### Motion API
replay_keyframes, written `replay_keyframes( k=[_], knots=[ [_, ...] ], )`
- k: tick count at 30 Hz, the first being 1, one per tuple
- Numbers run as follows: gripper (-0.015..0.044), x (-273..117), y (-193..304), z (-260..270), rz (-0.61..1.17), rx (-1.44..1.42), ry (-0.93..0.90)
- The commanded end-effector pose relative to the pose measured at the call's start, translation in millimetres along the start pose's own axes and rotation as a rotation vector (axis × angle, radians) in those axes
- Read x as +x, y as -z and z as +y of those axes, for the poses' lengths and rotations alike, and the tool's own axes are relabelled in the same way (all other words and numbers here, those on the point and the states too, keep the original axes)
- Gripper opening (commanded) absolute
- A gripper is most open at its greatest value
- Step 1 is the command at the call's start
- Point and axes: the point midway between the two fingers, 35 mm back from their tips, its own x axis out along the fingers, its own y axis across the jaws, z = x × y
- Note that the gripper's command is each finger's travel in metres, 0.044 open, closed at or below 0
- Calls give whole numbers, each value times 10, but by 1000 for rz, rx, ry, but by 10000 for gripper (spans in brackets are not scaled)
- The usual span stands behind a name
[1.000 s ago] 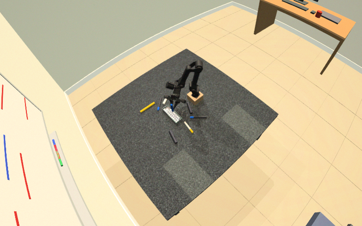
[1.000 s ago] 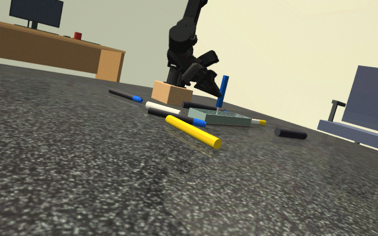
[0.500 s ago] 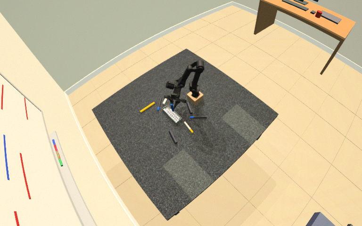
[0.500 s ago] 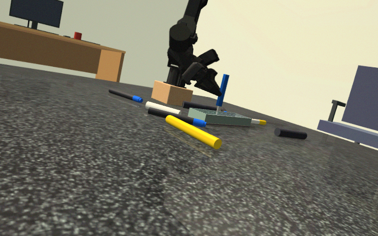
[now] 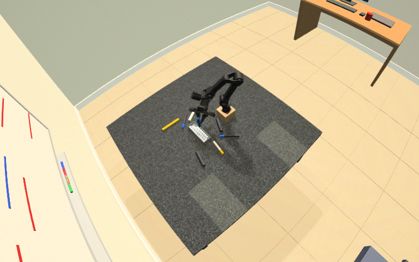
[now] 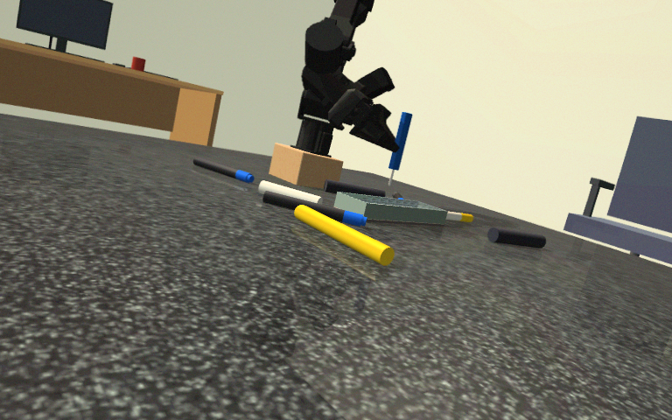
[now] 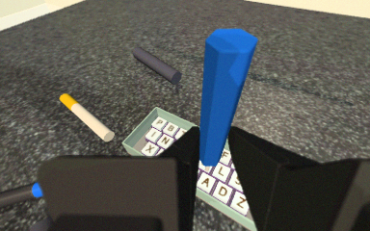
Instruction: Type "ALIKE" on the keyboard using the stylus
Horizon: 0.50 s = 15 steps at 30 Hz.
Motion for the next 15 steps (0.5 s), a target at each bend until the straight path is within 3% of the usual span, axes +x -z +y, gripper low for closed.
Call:
replay_keyframes(
  k=[1, 4, 6, 15],
  knots=[
    [71, 4, 6, 0, 0, 0, 0],
    [51, 4, 6, 0, 0, 0, 0],
    [0, 9, -1, -13, 0, 0, 0],
    [0, 90, -94, -181, -4, -3, -3]
  ],
)
